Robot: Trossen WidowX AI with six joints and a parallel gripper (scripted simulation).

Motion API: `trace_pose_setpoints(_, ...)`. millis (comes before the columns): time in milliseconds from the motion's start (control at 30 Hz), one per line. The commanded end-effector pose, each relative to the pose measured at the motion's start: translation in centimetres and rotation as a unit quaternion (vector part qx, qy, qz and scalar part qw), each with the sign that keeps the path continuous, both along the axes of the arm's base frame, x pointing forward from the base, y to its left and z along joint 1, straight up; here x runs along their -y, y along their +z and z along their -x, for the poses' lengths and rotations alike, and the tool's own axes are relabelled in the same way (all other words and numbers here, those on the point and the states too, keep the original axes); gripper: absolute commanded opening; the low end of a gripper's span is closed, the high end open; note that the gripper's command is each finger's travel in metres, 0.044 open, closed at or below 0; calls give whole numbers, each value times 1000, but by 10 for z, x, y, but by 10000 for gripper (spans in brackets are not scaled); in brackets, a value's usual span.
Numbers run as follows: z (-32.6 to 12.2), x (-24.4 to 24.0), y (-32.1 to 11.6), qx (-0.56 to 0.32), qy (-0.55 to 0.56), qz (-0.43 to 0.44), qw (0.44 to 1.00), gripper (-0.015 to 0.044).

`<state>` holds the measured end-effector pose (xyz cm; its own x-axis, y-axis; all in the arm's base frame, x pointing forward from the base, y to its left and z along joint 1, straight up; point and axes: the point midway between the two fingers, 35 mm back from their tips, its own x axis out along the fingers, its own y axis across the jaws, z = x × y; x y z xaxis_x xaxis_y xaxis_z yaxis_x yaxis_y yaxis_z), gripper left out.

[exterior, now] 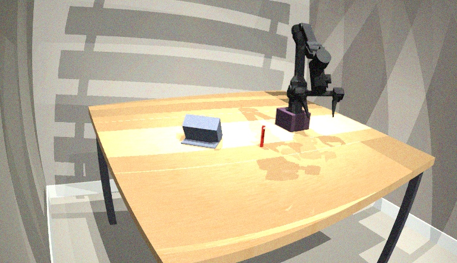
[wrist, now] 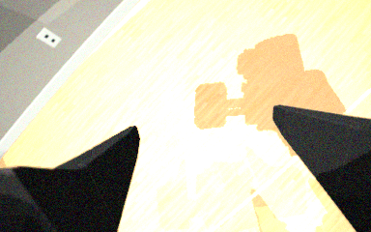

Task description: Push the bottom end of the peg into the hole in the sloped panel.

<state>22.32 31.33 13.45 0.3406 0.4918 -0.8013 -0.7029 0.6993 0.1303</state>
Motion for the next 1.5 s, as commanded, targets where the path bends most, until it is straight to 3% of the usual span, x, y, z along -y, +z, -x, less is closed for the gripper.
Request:
trace_pose_setpoints(0,-13,15,-6,1,-3,29,1000,440)
trace_pose_setpoints(733,-56,110,-44,-51,-6,169,984,440)
trace_pose_setpoints(1467,-63,205,-67,-149,15,255,955,440)
